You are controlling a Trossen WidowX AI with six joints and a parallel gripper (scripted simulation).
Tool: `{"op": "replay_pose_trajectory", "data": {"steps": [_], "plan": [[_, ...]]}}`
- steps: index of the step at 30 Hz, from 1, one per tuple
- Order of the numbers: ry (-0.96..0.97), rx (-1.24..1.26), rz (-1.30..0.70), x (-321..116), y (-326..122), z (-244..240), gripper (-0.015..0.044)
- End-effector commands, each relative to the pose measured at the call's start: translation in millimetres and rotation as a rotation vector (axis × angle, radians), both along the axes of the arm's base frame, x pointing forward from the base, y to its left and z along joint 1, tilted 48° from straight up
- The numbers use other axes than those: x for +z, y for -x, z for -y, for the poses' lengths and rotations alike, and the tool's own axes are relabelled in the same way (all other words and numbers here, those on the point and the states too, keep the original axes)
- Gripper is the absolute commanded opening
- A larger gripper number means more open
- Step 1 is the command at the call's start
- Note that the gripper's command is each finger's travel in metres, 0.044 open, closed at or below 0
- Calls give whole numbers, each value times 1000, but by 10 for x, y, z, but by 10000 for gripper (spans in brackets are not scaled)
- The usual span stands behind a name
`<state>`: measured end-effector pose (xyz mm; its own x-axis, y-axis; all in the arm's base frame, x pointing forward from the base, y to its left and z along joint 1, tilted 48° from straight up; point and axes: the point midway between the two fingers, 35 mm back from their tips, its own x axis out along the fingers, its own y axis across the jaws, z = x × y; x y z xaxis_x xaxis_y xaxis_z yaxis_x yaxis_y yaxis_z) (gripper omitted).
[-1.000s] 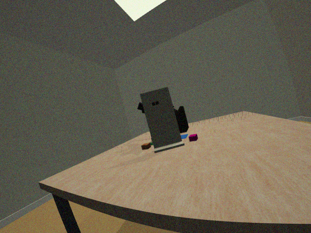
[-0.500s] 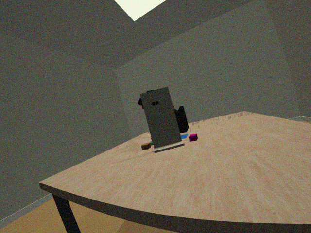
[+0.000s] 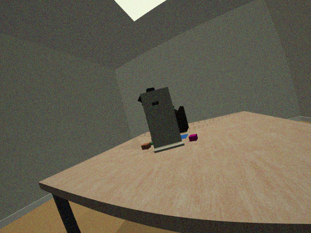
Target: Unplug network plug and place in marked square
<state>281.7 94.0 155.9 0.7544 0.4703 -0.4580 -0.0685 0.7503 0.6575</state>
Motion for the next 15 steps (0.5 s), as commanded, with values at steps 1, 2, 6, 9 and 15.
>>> {"op": "replay_pose_trajectory", "data": {"steps": [1,2,6,9,15], "plan": [[47,-41,-49,-198,-27,70,0],[61,-51,-62,-250,-32,91,0],[116,-91,-110,-458,-43,178,0],[159,-119,-147,-612,-40,246,0],[250,-171,-222,-908,-1,388,0]]}}
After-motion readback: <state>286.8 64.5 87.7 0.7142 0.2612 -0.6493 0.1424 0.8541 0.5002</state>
